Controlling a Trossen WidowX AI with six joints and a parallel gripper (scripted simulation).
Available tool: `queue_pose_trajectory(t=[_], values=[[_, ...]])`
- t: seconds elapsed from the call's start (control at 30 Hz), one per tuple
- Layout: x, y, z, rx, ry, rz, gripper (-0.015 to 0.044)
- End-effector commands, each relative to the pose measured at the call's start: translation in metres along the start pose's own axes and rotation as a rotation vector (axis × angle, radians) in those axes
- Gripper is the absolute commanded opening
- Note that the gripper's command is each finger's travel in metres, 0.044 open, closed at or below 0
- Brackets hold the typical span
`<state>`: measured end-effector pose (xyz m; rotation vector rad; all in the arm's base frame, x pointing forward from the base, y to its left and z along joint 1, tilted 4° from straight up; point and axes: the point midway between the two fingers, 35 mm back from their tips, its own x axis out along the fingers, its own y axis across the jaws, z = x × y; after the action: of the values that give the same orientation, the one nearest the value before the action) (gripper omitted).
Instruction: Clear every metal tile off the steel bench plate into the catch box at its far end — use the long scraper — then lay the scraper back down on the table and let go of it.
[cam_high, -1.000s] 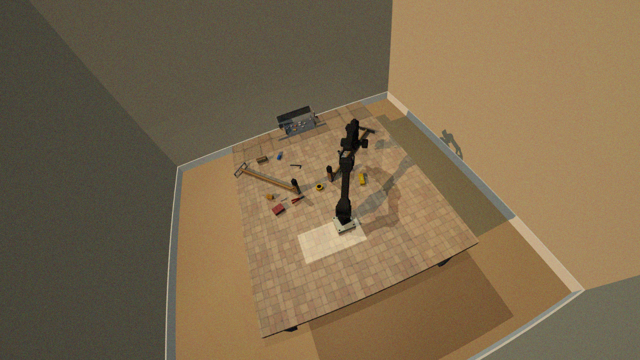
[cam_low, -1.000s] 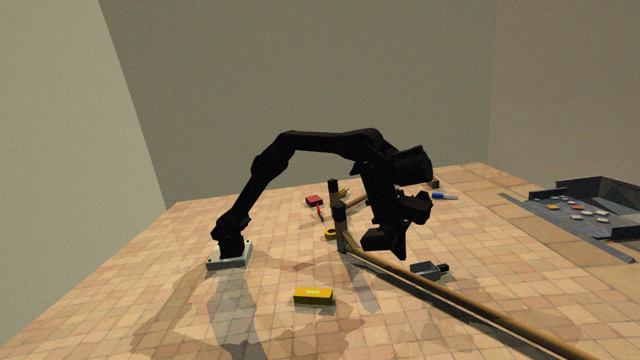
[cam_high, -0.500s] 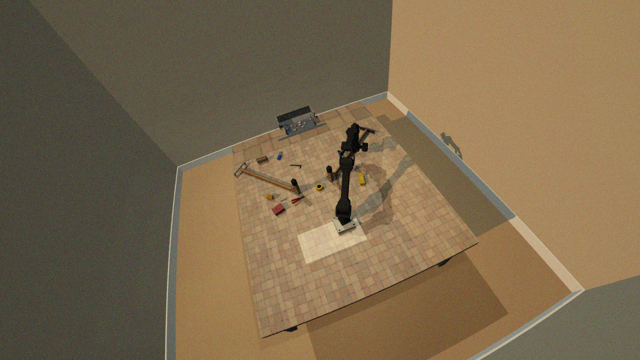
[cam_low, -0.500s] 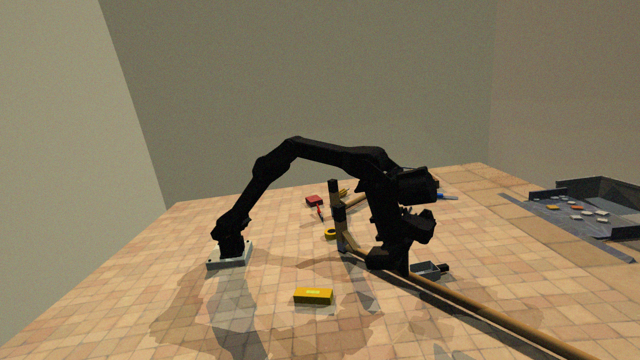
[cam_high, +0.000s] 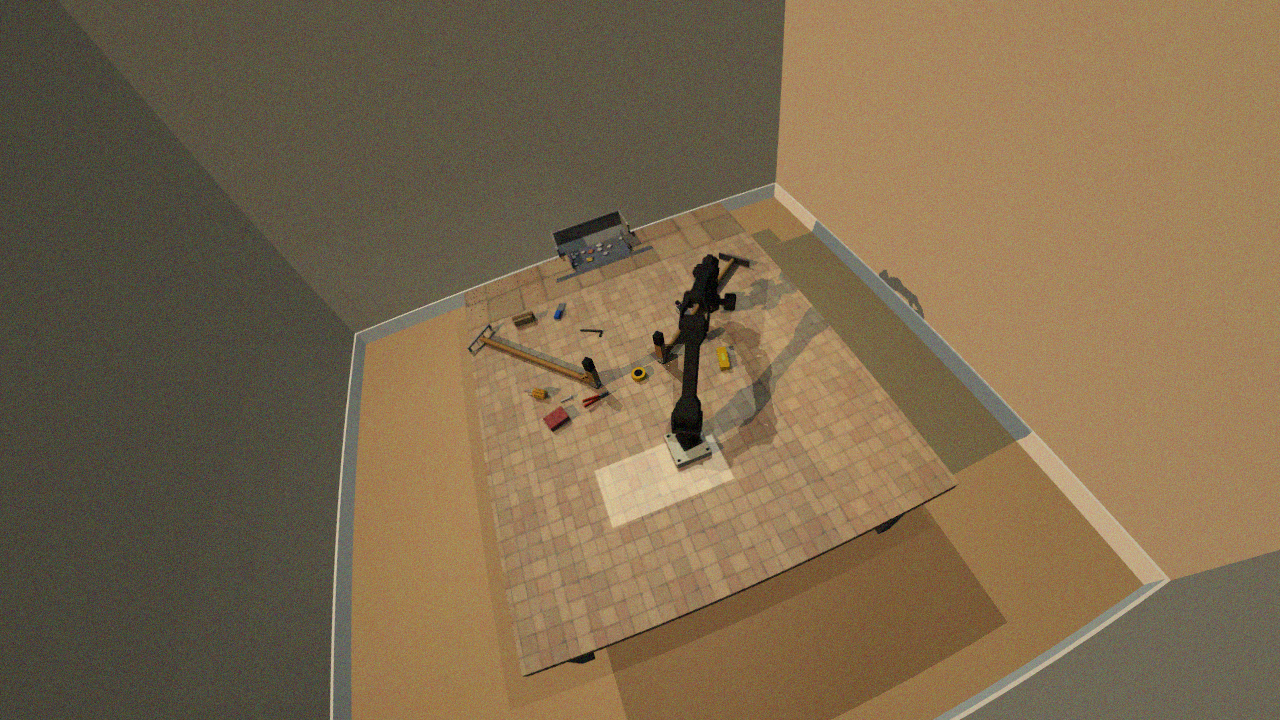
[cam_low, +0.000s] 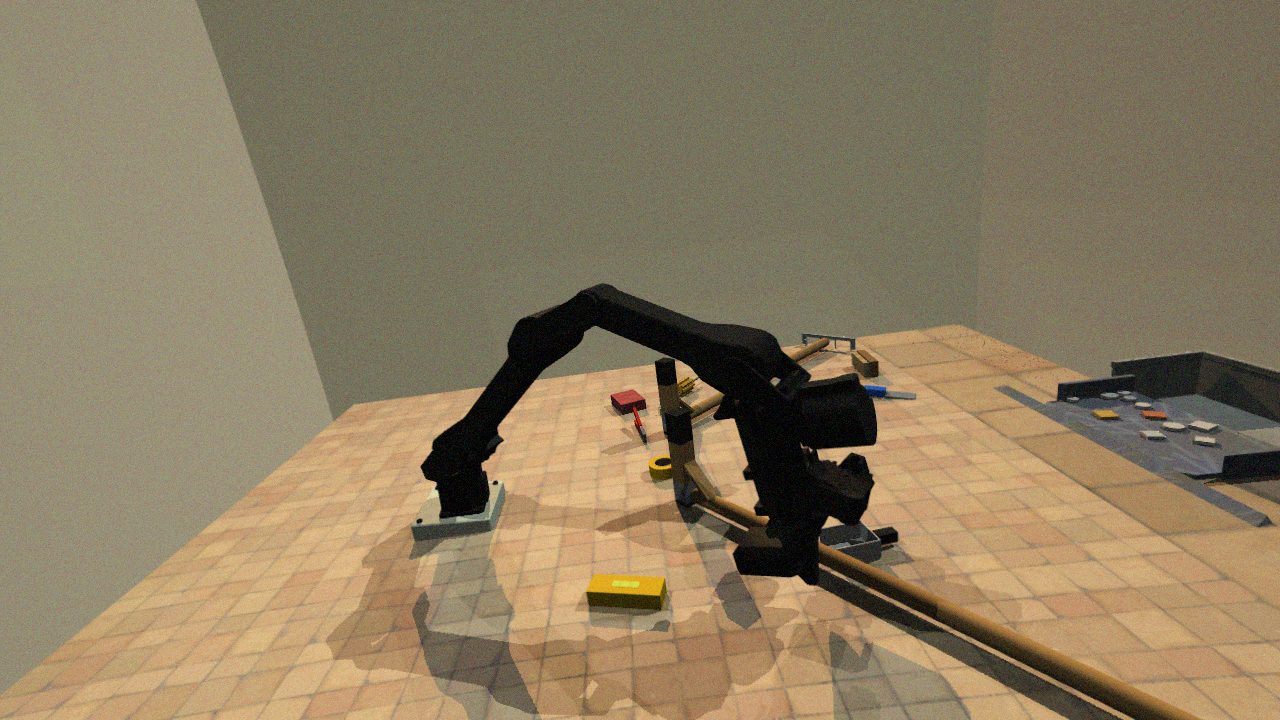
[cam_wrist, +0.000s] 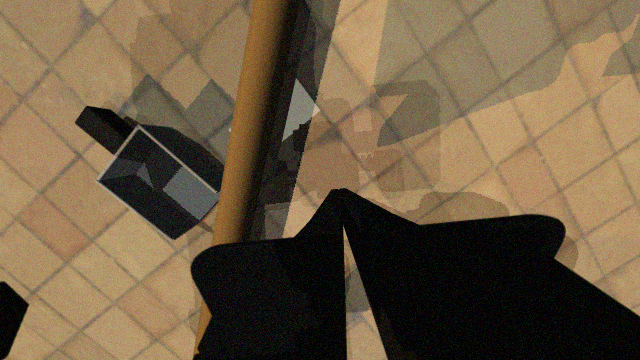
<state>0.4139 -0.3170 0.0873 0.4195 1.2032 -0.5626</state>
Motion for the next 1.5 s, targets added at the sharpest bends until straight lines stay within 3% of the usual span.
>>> queue_pose_trajectory(t=[0.0, 1.47], values=[[0.010, 0.000, -0.003, -0.006, 0.003, 0.000, 0.0000], [0.020, 0.034, 0.010, -0.004, -0.015, 0.003, 0.0000]])
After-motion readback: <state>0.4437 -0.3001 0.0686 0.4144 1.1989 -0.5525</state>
